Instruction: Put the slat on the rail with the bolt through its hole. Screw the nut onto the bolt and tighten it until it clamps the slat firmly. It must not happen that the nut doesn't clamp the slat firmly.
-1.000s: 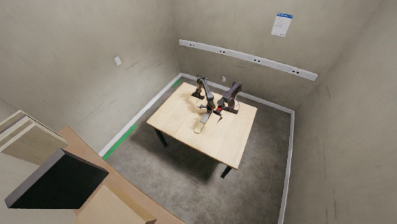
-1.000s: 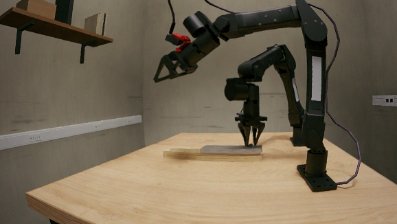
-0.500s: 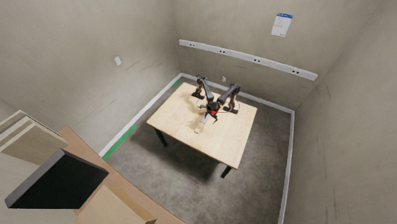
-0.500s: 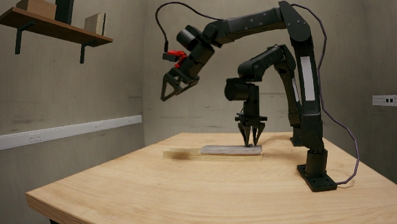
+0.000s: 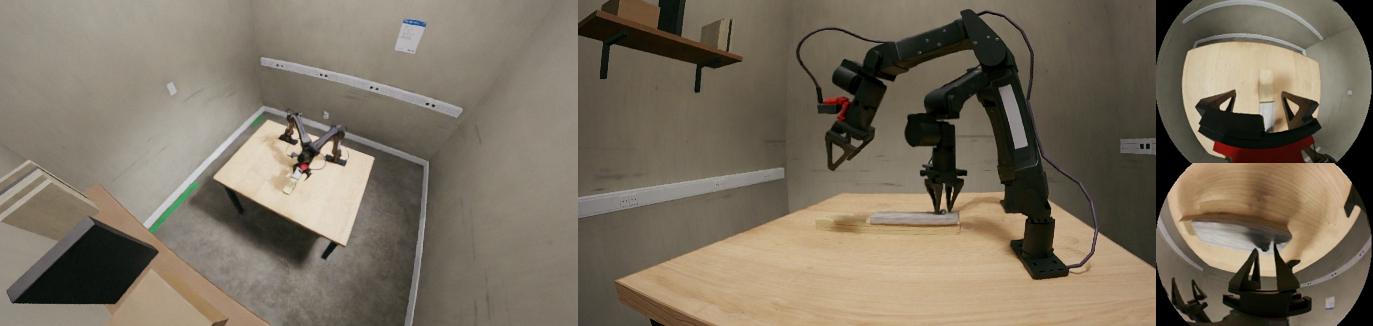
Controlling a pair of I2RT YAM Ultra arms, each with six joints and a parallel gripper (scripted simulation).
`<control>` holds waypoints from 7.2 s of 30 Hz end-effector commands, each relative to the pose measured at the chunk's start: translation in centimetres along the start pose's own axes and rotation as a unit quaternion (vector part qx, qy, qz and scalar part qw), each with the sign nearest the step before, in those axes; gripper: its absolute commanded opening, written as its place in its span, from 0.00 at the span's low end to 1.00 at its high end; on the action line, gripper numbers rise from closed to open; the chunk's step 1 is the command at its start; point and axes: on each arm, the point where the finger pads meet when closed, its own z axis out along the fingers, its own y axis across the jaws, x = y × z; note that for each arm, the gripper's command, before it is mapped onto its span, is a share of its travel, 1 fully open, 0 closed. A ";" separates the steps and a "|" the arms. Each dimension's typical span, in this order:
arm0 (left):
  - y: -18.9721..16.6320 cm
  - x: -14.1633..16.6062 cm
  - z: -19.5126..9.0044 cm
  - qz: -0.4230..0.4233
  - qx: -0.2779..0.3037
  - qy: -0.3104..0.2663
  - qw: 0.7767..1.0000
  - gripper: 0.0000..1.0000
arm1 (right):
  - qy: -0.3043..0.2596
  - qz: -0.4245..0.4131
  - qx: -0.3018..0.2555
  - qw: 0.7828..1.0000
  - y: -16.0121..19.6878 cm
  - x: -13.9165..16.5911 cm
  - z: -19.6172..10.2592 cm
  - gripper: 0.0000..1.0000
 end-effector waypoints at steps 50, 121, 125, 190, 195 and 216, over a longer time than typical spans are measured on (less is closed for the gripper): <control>-5.6 10.8 4.7 0.008 -0.088 0.247 0.965 1.00 | 0.002 0.000 -0.006 1.000 0.2 0.1 -0.4 0.34; -5.1 12.3 8.0 0.010 -0.086 0.244 0.966 1.00 | 0.002 0.000 -0.006 1.000 0.2 0.1 -0.4 0.34; -5.0 12.5 8.2 0.010 -0.086 0.244 0.966 1.00 | 0.002 0.000 -0.006 1.000 0.2 0.1 -0.4 0.34; -4.6 13.6 10.0 0.010 -0.086 0.244 0.966 1.00 | 0.002 0.000 -0.006 1.000 0.2 0.1 -0.4 0.34; -4.6 13.6 10.0 0.010 -0.086 0.244 0.966 1.00 | 0.002 0.000 -0.006 1.000 0.2 0.1 -0.4 0.34; -4.6 13.6 10.0 0.010 -0.086 0.244 0.966 1.00 | 0.002 0.000 -0.006 1.000 0.2 0.1 -0.4 0.34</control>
